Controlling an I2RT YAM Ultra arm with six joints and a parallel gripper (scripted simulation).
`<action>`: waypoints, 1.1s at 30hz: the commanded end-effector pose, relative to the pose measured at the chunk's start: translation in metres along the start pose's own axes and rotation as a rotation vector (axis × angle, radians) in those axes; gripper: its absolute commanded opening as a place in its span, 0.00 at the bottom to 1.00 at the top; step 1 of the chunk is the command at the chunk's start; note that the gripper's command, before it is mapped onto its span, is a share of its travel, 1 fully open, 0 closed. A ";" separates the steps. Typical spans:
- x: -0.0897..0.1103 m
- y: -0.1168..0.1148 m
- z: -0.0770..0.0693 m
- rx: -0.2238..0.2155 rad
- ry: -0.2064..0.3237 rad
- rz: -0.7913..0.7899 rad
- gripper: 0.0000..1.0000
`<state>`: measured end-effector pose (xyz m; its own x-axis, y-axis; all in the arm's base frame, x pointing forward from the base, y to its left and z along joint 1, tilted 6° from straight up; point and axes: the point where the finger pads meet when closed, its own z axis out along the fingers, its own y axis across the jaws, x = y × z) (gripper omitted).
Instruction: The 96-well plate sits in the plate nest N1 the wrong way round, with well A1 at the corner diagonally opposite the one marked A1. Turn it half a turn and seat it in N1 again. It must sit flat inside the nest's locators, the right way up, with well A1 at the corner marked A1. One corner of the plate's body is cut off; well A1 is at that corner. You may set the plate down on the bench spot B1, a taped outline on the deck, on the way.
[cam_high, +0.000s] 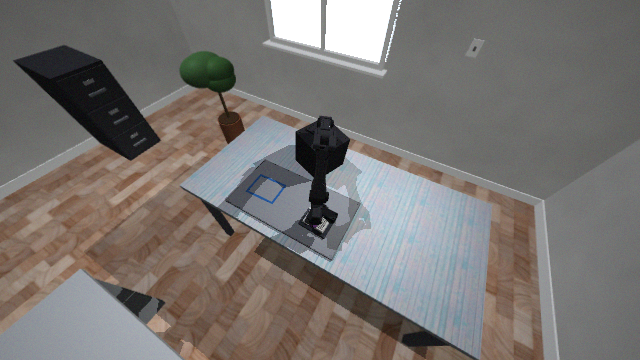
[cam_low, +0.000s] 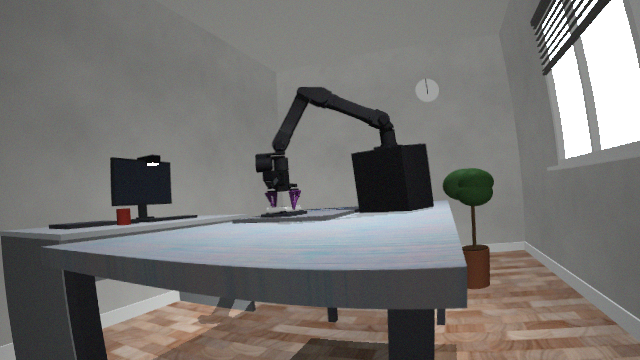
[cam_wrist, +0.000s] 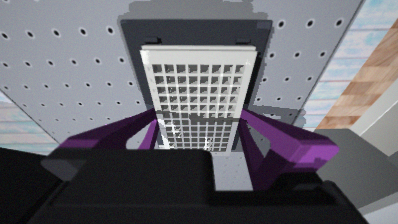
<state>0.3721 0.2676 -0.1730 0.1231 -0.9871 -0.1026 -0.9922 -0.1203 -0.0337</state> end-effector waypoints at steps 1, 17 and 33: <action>-0.003 -0.005 -0.004 0.015 -0.009 0.000 0.00; -0.003 -0.004 -0.002 0.015 -0.009 0.000 0.00; -0.002 -0.004 0.000 0.015 -0.009 0.000 0.00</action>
<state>0.3710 0.2674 -0.1782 0.1231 -0.9871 -0.1023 -0.9922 -0.1203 -0.0331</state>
